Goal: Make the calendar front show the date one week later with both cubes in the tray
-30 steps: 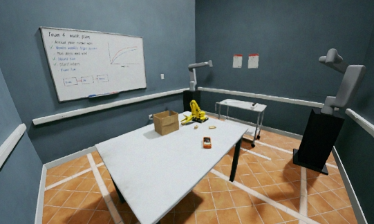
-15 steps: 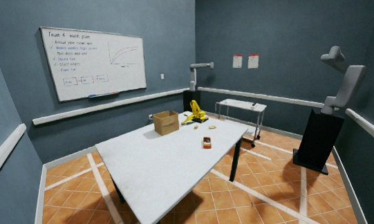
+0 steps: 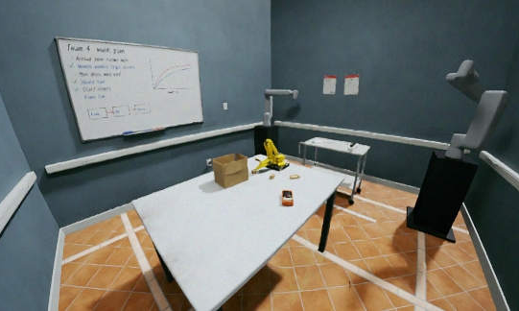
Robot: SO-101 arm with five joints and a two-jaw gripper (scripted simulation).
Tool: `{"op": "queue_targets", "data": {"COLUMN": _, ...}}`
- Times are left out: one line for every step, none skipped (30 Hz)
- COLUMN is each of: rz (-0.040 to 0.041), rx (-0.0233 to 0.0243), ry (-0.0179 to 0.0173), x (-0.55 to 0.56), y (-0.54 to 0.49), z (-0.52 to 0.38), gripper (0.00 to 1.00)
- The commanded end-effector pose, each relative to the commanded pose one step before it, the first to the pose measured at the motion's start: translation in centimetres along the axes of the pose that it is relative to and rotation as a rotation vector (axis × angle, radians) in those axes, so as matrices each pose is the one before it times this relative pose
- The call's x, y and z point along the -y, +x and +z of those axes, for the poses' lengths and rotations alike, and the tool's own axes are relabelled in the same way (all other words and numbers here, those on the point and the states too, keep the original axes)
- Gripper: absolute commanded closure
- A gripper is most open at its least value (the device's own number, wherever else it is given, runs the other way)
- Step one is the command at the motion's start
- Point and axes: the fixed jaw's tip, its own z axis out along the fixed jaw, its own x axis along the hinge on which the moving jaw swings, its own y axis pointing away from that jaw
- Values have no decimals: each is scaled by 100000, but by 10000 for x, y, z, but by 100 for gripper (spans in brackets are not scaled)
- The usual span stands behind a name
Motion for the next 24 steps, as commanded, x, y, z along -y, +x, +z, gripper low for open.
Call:
{"op": "queue_targets", "data": {"rz": 21000, "rx": 348, "ry": -965, "x": -2534, "y": -2993, "z": -6980, "gripper": 64}}
{"op": "queue_targets", "data": {"rz": 0, "rx": 0, "ry": 0, "x": 0, "y": 0, "z": 0, "gripper": 64}}
{"op": "queue_targets", "data": {"rz": 0, "rx": 0, "ry": 0, "x": 0, "y": 0, "z": 0, "gripper": 64}}
{"op": "queue_targets", "data": {"rz": 0, "rx": 0, "ry": 0, "x": 0, "y": 0, "z": 0, "gripper": 64}}
{"op": "queue_targets", "data": {"rz": 0, "rx": 0, "ry": 0, "x": 0, "y": 0, "z": 0, "gripper": 64}}
{"op": "queue_targets", "data": {"rz": 0, "rx": 0, "ry": 0, "x": 0, "y": 0, "z": 0, "gripper": 64}}
{"op": "queue_targets", "data": {"rz": 0, "rx": 0, "ry": 0, "x": 0, "y": 0, "z": 0, "gripper": 64}}
{"op": "queue_targets", "data": {"rz": 0, "rx": 0, "ry": 0, "x": 0, "y": 0, "z": 0, "gripper": 64}}
{"op": "queue_targets", "data": {"rz": 0, "rx": 0, "ry": 0, "x": 0, "y": 0, "z": 0, "gripper": 64}}
{"op": "queue_targets", "data": {"rz": 0, "rx": 0, "ry": 0, "x": 0, "y": 0, "z": 0, "gripper": 64}}
{"op": "queue_targets", "data": {"rz": 0, "rx": 0, "ry": 0, "x": 0, "y": 0, "z": 0, "gripper": 64}}
{"op": "queue_targets", "data": {"rz": 0, "rx": 0, "ry": 0, "x": 0, "y": 0, "z": 0, "gripper": 64}}
{"op": "queue_targets", "data": {"rz": 0, "rx": 0, "ry": 0, "x": 0, "y": 0, "z": 0, "gripper": 64}}
{"op": "queue_targets", "data": {"rz": 0, "rx": 0, "ry": 0, "x": 0, "y": 0, "z": 0, "gripper": 64}}
{"op": "queue_targets", "data": {"rz": 0, "rx": 0, "ry": 0, "x": 0, "y": 0, "z": 0, "gripper": 64}}
{"op": "queue_targets", "data": {"rz": 0, "rx": 2, "ry": -4, "x": -5, "y": -8, "z": 0, "gripper": 64}}
{"op": "queue_targets", "data": {"rz": -1, "rx": 21, "ry": -28, "x": -44, "y": -52, "z": 7, "gripper": 64}}
{"op": "queue_targets", "data": {"rz": -3, "rx": 52, "ry": -71, "x": -107, "y": -129, "z": 15, "gripper": 64}}
{"op": "queue_targets", "data": {"rz": 90, "rx": 95, "ry": -131, "x": -195, "y": -242, "z": 19, "gripper": 64}}
{"op": "queue_targets", "data": {"rz": 545, "rx": 147, "ry": -205, "x": -301, "y": -408, "z": -15, "gripper": 64}}
{"op": "queue_targets", "data": {"rz": 967, "rx": 175, "ry": -267, "x": -385, "y": -537, "z": -98, "gripper": 64}}
{"op": "queue_targets", "data": {"rz": 1243, "rx": 175, "ry": -314, "x": -438, "y": -611, "z": -229, "gripper": 64}}
{"op": "queue_targets", "data": {"rz": 232, "rx": 308, "ry": -442, "x": -679, "y": -792, "z": 22, "gripper": 64}}
{"op": "queue_targets", "data": {"rz": -91, "rx": 362, "ry": -513, "x": -796, "y": -902, "z": 70, "gripper": 64}}
